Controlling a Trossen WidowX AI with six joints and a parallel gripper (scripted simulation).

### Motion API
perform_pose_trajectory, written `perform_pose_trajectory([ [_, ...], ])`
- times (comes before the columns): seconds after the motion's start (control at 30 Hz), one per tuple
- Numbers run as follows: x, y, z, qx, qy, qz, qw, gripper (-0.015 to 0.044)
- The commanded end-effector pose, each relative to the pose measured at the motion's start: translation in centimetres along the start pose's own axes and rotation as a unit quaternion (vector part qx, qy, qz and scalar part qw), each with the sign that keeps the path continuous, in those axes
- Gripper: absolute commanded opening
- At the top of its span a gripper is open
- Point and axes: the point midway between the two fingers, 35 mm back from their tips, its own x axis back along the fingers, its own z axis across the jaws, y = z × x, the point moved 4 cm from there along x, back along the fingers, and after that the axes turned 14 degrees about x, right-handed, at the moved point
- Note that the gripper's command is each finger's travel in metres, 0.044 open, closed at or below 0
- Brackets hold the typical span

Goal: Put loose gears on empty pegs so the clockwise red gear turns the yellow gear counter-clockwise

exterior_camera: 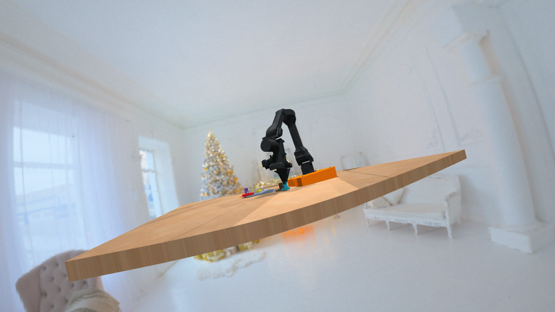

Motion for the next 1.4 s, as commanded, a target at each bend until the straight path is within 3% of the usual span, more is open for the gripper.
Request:
perform_pose_trajectory([
  [0.0, 1.0, 0.2, 0.5, -0.002, 0.005, -0.009, 1.0, 0.0],
  [1.37, 11.4, -0.3, 0.1, 0.002, -0.005, 0.009, 1.0, 0.0],
])
